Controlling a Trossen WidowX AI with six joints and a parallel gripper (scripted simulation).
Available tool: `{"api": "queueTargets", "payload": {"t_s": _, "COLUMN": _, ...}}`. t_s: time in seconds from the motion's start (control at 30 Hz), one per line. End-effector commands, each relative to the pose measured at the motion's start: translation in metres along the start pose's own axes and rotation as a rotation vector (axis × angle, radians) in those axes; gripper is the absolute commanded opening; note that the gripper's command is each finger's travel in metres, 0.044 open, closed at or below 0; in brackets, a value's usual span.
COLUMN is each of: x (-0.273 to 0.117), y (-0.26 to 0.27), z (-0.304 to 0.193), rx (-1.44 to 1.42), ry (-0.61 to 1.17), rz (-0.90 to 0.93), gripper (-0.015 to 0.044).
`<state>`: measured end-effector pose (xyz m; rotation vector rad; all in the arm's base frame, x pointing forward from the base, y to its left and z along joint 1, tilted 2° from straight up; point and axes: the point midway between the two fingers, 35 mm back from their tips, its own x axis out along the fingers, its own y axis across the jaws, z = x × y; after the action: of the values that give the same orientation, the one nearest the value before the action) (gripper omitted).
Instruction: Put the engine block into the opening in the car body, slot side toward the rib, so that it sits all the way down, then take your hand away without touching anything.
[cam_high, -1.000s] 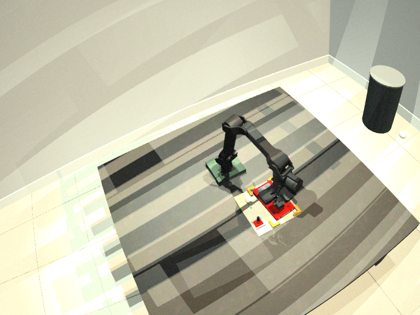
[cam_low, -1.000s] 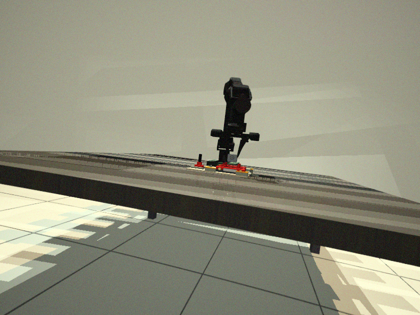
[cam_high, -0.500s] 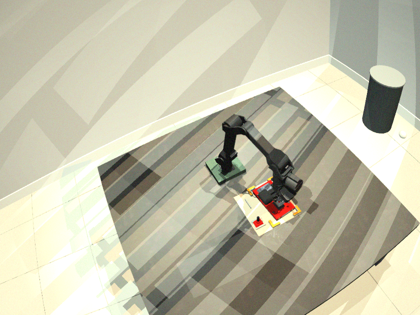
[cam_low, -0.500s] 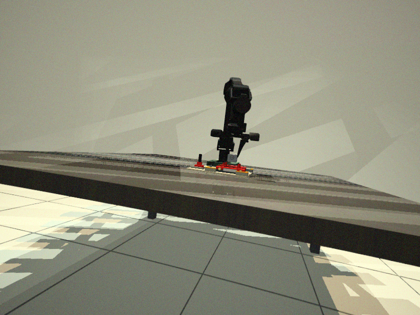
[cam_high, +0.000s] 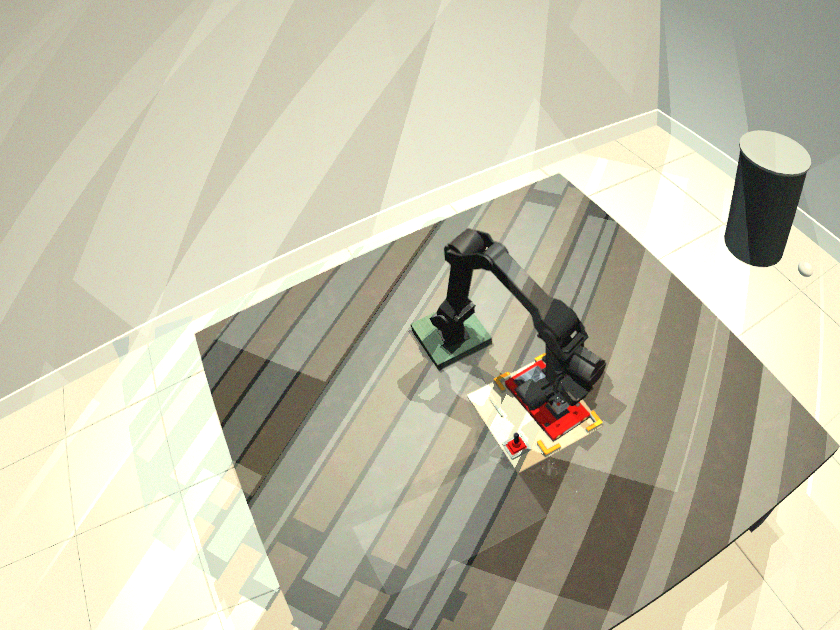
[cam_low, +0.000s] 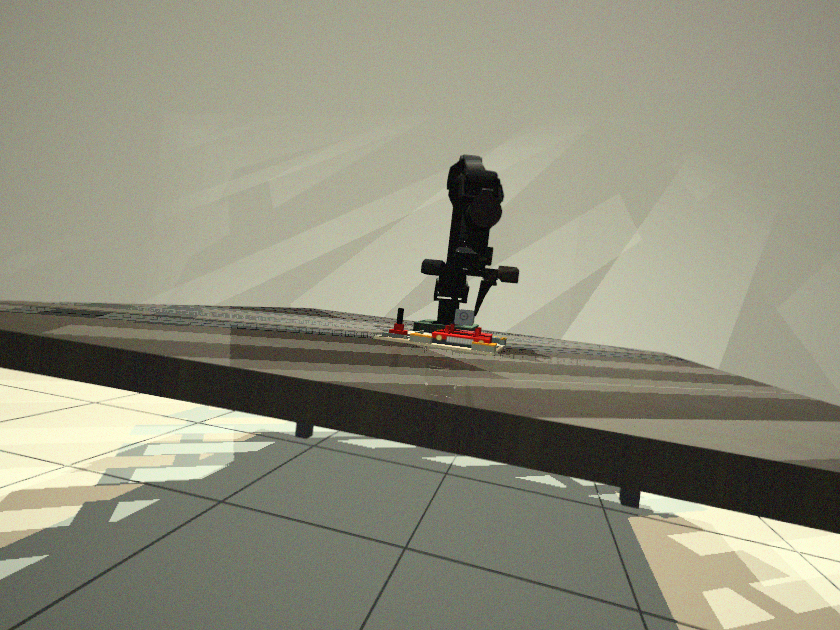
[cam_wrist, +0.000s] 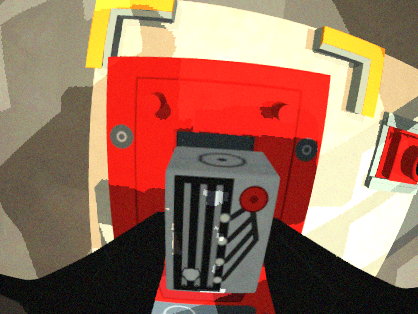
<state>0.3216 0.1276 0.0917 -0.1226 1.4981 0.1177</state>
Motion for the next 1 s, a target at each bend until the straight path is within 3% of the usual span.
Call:
{"api": "queueTargets", "payload": {"t_s": 0.0, "x": 0.0019, "y": -0.0006, "z": -0.0003, "rx": 0.007, "ry": 0.002, "rz": -0.004, "gripper": 0.0159}}
{"api": "queueTargets", "payload": {"t_s": 0.97, "x": 0.0088, "y": -0.0005, "z": -0.0004, "rx": 0.005, "ry": 0.002, "rz": -0.004, "gripper": 0.0159}}
